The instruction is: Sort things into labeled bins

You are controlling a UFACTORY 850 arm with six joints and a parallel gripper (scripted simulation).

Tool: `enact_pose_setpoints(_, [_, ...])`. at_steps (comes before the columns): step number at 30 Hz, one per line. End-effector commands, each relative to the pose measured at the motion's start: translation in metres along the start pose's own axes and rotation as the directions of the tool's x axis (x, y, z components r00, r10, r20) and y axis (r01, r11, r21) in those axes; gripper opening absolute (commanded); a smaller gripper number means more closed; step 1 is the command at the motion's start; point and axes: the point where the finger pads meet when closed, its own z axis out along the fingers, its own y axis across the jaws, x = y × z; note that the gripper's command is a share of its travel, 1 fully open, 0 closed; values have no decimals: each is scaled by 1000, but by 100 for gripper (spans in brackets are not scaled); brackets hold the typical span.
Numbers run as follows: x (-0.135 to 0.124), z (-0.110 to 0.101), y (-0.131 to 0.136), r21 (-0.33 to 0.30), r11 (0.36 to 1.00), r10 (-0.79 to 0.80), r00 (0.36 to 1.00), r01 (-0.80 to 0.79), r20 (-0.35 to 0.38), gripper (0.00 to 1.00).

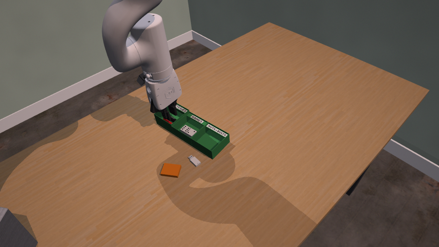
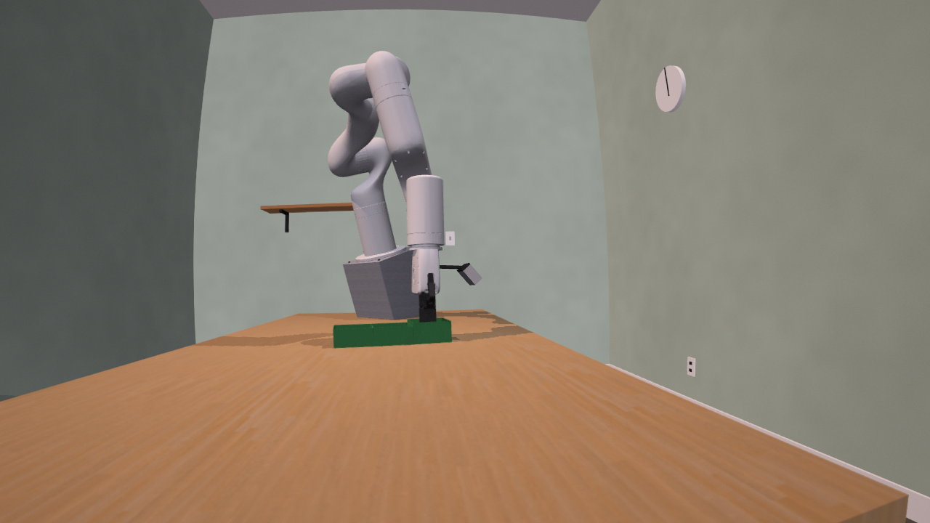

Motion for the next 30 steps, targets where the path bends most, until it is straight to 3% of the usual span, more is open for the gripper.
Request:
enact_pose_setpoints(1, [0, -1, 1, -2, 1000, 0, 1000, 0, 0, 23])
enact_pose_setpoints(12, [0, -1, 1, -2, 1000, 0, 1000, 0, 0, 23])
enact_pose_setpoints(30, [0, -22, 1, -2, 1000, 0, 1000, 0, 0, 23])
